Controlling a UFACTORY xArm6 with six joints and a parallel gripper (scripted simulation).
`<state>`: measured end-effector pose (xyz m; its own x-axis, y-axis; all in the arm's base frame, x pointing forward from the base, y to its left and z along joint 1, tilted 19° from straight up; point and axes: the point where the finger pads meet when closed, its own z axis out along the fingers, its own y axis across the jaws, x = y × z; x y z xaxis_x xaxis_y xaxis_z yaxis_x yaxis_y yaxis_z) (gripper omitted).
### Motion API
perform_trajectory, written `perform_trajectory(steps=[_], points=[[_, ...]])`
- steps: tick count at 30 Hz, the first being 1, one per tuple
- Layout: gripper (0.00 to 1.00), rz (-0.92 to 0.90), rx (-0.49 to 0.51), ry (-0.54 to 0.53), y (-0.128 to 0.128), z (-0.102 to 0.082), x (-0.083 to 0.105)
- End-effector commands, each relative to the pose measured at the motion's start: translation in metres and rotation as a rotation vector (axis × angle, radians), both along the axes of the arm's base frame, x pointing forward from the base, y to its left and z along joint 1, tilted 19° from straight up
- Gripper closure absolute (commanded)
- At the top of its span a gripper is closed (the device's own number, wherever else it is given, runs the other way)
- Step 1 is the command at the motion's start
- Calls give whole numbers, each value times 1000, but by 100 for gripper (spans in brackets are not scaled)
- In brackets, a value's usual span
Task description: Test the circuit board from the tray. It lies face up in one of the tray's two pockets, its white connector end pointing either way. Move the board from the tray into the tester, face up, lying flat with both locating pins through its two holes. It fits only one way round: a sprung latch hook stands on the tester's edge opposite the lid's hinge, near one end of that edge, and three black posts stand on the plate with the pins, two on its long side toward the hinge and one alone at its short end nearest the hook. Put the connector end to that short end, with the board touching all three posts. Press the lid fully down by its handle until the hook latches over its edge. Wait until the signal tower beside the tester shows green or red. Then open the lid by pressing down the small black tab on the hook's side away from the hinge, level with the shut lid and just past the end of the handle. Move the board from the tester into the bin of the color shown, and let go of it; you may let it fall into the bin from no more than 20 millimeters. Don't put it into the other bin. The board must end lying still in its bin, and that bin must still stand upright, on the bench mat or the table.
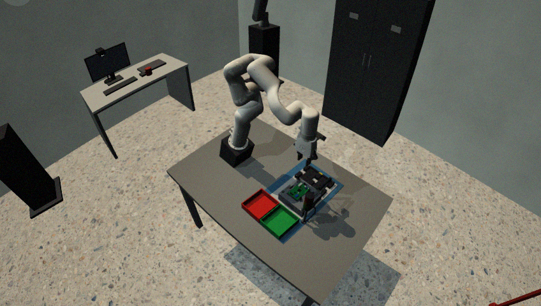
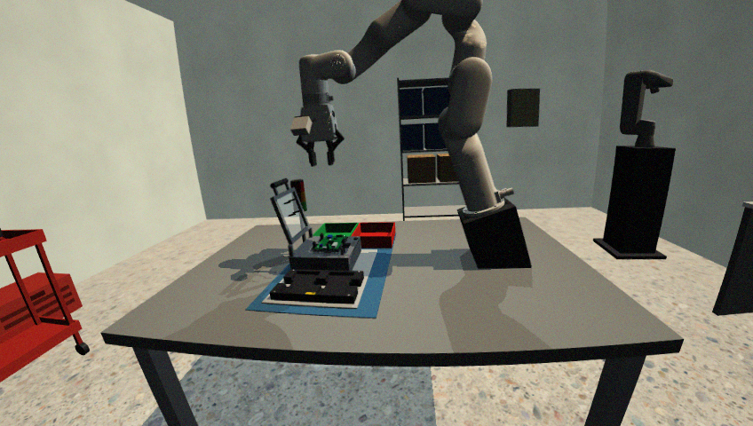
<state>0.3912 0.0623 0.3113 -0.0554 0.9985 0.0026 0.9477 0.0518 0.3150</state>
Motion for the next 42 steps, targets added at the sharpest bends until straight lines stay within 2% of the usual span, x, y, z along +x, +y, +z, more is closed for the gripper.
perform_trajectory(steps=[1, 7, 9, 12, 17, 20, 31, 42], points=[[49, 0, 1, -4, 1, 5, 11], [49, 0, 1, -4, 3, 21, 59], [49, 0, 1, -4, 3, 21, 59], [49, 0, 1, -4, 5, 31, 87], [49, 0, 1, -4, 6, 42, 119], [49, 0, 1, -4, 7, 46, 132], [49, 0, 1, -4, 7, 47, 137], [49, 0, 1, -4, 8, 38, 140]])
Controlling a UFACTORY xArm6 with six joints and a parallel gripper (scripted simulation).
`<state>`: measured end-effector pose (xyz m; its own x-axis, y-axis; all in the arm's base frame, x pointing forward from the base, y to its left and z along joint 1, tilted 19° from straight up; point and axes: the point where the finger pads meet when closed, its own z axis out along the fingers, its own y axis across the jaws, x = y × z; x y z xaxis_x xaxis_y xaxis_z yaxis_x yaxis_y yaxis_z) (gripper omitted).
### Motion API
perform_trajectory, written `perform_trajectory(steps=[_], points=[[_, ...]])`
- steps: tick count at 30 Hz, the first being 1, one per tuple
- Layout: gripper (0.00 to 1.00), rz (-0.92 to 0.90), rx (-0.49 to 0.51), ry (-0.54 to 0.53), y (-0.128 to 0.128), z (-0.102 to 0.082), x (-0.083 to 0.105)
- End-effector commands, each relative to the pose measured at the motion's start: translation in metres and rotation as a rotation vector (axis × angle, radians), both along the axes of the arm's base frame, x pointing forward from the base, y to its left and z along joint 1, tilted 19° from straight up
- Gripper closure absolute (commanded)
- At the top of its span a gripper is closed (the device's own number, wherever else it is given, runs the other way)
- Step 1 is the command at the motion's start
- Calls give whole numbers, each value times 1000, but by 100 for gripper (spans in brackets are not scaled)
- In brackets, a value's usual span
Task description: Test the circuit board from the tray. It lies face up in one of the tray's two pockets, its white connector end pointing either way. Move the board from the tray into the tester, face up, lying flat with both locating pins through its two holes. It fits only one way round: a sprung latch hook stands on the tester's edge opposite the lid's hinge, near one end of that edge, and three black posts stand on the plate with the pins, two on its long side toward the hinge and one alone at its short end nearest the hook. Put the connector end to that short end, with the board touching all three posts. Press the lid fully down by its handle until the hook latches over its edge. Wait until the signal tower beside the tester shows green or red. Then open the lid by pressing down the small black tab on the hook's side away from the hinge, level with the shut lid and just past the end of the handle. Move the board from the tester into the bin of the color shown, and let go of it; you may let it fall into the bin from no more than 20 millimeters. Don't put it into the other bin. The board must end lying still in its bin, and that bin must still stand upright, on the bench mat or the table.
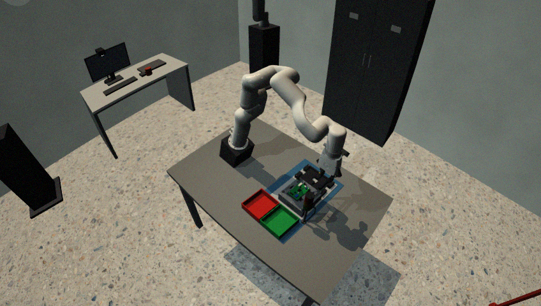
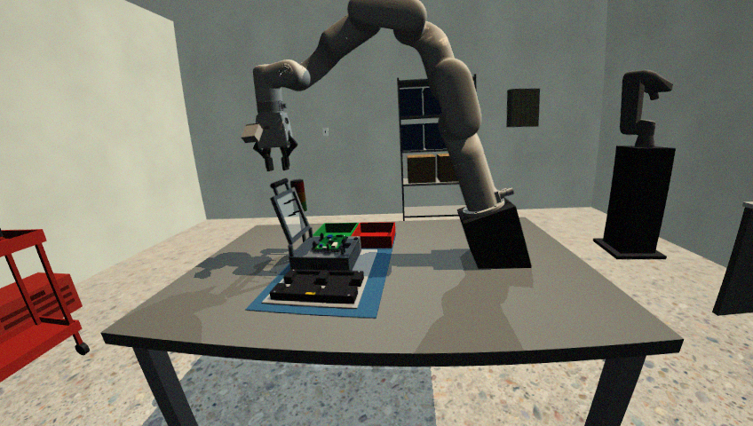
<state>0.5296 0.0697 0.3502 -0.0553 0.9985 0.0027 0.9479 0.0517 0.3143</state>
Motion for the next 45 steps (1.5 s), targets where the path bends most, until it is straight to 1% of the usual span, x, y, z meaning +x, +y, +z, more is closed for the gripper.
perform_trajectory(steps=[1, 9, 26, 33, 35, 41, 45], points=[[49, 0, 1, -5, 0, -1, 2], [49, 0, 1, -5, 0, -8, 4], [49, 0, 1, -5, 0, -11, 5], [49, 0, 1, -5, 1, -24, 10], [49, 0, 1, -5, 1, -24, 10], [49, 0, 1, -5, 1, -38, 15], [49, 0, 1, -5, 1, -44, 18]])
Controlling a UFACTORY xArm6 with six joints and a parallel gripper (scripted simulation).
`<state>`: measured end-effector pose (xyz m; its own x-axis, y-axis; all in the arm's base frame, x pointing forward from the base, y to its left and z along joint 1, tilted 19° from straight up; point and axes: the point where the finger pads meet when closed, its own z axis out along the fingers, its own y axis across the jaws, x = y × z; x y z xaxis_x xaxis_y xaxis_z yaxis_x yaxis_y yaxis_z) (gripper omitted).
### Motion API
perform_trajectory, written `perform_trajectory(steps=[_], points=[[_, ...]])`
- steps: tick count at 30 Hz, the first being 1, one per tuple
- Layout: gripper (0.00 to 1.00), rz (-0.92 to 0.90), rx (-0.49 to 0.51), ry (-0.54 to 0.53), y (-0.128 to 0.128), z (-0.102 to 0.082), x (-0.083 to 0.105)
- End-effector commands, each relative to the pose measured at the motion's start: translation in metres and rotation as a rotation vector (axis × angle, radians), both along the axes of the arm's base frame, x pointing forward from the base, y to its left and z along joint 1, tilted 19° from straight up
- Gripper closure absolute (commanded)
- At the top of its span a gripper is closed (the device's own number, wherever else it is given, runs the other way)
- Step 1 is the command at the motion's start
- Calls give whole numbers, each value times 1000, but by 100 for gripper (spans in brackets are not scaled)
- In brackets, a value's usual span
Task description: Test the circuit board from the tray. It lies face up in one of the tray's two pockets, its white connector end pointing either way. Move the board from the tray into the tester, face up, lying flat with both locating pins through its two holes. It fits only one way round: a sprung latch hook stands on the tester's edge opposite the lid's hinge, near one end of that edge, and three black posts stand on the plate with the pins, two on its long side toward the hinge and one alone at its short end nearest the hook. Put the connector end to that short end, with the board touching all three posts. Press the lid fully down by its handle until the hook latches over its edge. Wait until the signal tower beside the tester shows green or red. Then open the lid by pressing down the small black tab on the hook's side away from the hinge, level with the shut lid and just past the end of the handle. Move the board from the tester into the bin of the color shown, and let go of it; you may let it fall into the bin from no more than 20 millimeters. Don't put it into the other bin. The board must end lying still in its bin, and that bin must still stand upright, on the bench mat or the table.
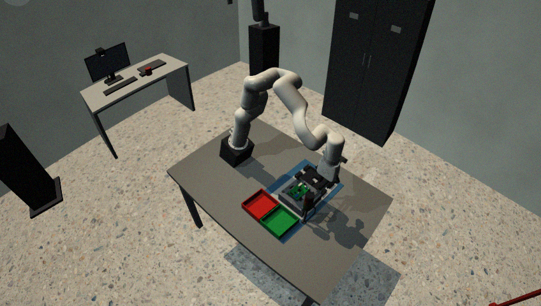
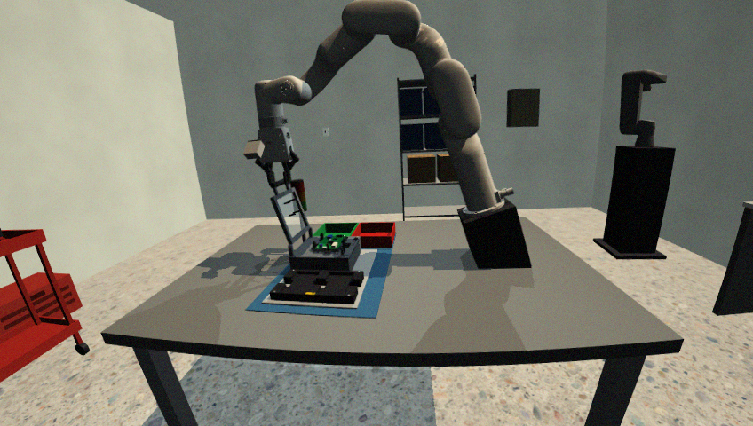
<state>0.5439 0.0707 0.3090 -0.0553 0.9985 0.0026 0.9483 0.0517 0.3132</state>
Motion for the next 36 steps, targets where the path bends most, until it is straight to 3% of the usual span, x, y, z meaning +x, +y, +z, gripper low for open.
perform_trajectory(steps=[1, 12, 13, 36], points=[[49, 0, 1, -6, 0, -4, 4], [49, 0, 1, -6, 0, -5, 4], [100, 0, 1, -6, 0, -5, 4], [100, 0, 1, -6, 0, -5, 4]])
